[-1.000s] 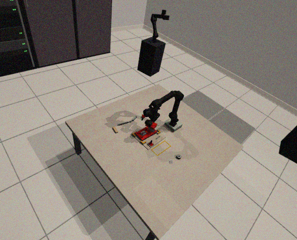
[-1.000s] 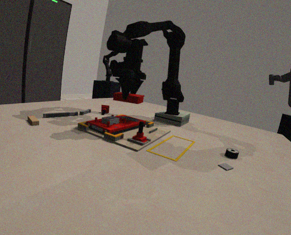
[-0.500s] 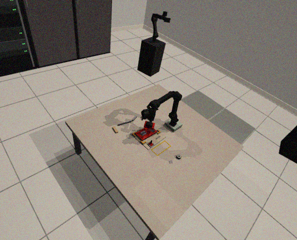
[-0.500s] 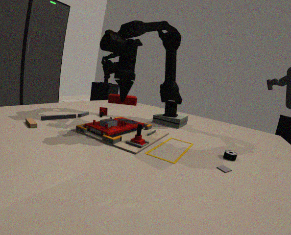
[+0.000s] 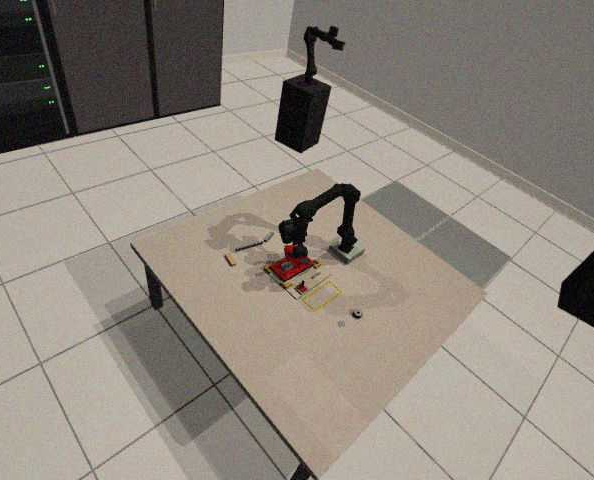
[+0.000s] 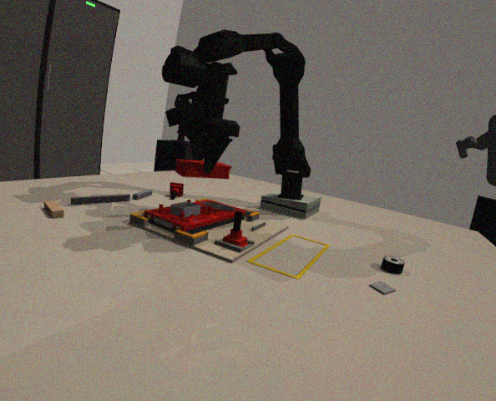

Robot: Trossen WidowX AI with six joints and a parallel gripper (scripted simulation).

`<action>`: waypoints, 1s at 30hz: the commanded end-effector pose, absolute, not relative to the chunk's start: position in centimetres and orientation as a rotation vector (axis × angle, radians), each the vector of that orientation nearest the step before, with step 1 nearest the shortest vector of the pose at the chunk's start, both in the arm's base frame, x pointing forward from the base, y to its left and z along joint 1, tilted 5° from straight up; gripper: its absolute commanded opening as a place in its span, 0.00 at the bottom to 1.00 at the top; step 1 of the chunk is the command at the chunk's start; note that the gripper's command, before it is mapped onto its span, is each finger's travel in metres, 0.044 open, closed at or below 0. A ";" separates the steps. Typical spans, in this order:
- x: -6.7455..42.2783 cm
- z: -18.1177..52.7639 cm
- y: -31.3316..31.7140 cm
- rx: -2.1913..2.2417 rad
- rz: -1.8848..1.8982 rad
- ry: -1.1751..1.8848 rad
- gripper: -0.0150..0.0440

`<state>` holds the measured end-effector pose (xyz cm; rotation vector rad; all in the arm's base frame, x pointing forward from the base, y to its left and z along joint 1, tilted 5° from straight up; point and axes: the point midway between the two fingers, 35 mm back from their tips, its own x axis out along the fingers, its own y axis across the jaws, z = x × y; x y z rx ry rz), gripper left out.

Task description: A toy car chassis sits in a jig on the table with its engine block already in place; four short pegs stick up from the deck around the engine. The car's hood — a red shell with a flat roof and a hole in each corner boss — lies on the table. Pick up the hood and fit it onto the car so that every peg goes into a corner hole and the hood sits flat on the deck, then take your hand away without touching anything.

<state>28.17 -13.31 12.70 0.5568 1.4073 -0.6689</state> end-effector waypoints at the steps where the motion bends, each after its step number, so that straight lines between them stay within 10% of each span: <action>1: 28.8 12.9 -13.4 0.491 -0.607 1.424 0.25; 30: 31.7 12.3 -14.1 0.103 -0.243 1.501 0.25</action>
